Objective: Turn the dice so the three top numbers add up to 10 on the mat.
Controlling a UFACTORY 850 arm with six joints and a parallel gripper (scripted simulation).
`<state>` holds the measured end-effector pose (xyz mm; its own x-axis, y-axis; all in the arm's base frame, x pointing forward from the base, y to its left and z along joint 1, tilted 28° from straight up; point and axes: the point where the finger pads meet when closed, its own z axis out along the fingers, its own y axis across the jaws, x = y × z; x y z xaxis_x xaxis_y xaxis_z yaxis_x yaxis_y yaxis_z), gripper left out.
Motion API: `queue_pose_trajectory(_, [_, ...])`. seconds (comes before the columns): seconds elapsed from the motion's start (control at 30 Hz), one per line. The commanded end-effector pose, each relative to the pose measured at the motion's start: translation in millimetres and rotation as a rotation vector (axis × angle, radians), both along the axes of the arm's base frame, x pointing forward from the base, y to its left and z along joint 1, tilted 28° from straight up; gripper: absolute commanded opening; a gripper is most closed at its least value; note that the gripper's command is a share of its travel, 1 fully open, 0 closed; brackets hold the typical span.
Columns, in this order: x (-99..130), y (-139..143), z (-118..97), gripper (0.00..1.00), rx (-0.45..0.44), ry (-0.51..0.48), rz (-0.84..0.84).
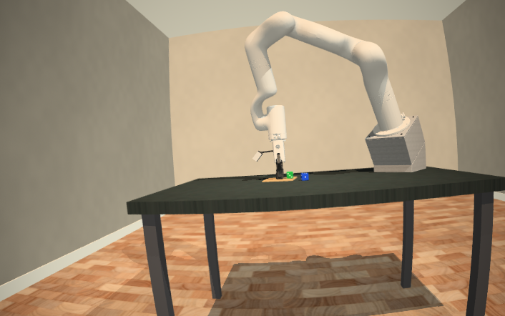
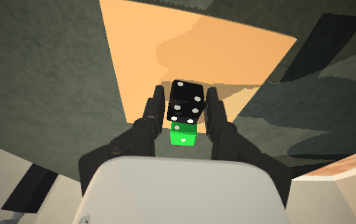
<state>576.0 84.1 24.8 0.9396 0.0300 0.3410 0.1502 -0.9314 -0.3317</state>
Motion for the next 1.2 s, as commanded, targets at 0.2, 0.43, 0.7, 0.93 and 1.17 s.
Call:
queue_pose_trajectory(0.2, [-9.1, -11.7, 28.6, 0.47, 0.0, -0.002, 0.0])
queue_pose_trajectory(0.43, [-17.5, -21.6, 52.6, 0.47, 0.0, -0.002, 0.0])
queue_pose_trajectory(0.7, [-25.9, -31.5, 76.5, 0.47, 0.0, -0.002, 0.0])
queue_pose_trajectory(0.93, [-26.7, -32.5, 78.9, 0.47, 0.0, -0.002, 0.0])
queue_pose_trajectory(1.17, [-26.7, -32.5, 78.9, 1.0, 0.0, -0.002, 0.0])
